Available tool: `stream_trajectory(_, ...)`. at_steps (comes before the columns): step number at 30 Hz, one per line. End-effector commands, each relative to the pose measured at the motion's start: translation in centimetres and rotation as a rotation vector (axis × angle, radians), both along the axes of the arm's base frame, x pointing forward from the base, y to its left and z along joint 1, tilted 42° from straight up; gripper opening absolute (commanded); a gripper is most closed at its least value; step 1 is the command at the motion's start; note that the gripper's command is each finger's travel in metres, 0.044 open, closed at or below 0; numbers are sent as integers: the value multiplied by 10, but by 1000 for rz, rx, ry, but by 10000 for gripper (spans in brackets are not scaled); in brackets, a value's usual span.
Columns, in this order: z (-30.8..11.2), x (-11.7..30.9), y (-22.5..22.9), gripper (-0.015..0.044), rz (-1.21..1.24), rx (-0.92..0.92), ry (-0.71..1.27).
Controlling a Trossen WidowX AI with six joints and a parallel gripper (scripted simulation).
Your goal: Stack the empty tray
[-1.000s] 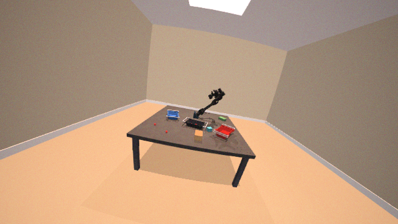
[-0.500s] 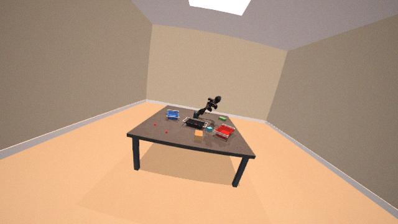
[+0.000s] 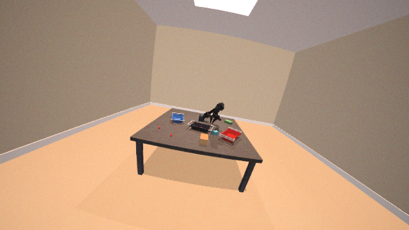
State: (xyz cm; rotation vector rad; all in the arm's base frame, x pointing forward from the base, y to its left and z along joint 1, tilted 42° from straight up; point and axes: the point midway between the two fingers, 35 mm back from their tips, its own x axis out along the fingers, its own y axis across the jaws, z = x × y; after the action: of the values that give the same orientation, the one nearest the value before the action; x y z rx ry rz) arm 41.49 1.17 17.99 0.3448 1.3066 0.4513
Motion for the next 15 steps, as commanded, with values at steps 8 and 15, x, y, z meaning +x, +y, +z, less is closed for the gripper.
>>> stream_trajectory(8, -8, -12, 37, 89, -161, 233, 335)
stream_trajectory(15, -12, -12, 40, 89, -161, 233, 334)
